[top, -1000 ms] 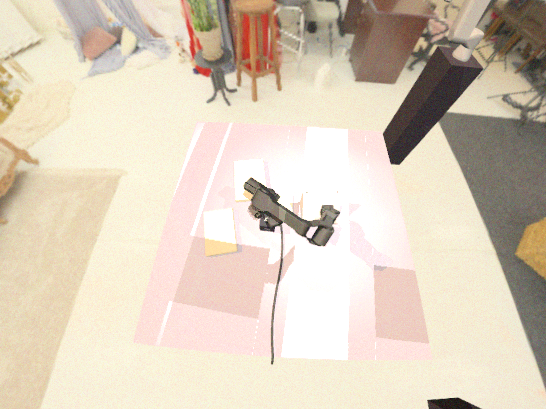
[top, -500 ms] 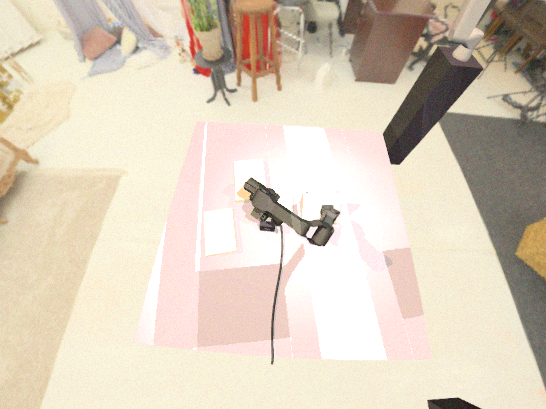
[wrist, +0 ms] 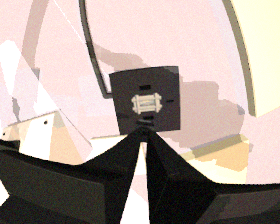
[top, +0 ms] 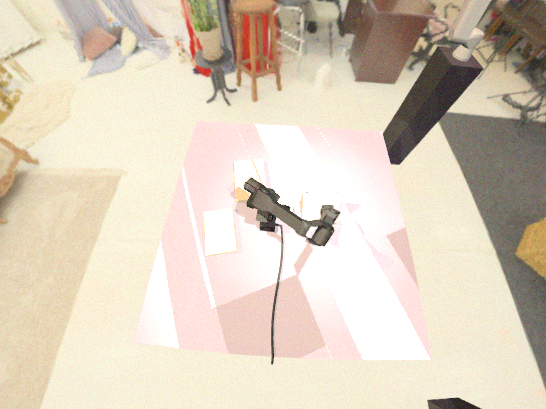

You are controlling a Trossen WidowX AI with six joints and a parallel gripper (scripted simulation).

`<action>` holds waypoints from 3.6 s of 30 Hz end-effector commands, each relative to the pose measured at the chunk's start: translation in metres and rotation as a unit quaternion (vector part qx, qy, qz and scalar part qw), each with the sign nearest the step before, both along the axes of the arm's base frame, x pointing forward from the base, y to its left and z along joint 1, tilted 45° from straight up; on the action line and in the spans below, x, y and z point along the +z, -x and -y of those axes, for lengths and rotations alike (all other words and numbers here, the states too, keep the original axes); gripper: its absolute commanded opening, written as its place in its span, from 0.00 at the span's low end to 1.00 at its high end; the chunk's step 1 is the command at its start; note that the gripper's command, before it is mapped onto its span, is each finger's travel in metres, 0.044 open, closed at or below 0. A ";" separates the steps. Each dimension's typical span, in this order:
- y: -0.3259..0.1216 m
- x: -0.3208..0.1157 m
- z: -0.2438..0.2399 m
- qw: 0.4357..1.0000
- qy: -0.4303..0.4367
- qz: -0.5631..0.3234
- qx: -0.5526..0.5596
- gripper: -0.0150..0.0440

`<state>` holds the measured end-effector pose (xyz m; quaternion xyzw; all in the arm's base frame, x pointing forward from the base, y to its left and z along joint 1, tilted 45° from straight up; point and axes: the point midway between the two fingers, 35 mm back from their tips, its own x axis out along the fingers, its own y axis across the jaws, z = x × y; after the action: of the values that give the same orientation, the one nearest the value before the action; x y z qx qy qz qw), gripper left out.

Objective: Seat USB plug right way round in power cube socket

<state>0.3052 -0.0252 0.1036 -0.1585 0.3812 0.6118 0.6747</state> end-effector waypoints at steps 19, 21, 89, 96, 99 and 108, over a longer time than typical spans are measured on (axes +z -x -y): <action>0.000 0.000 0.000 0.993 -0.005 0.083 0.084 0.25; 0.000 0.000 0.000 0.993 -0.005 0.082 0.082 0.25; -0.001 -0.003 -0.008 0.992 -0.035 0.091 0.083 0.25; -0.001 -0.003 -0.009 0.992 -0.038 0.092 0.083 0.25; -0.001 -0.003 -0.010 0.991 -0.039 0.093 0.083 0.25; -0.001 -0.004 -0.011 0.991 -0.043 0.094 0.084 0.25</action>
<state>0.3062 -0.0151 0.1003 -0.2175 0.2785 0.6637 0.6593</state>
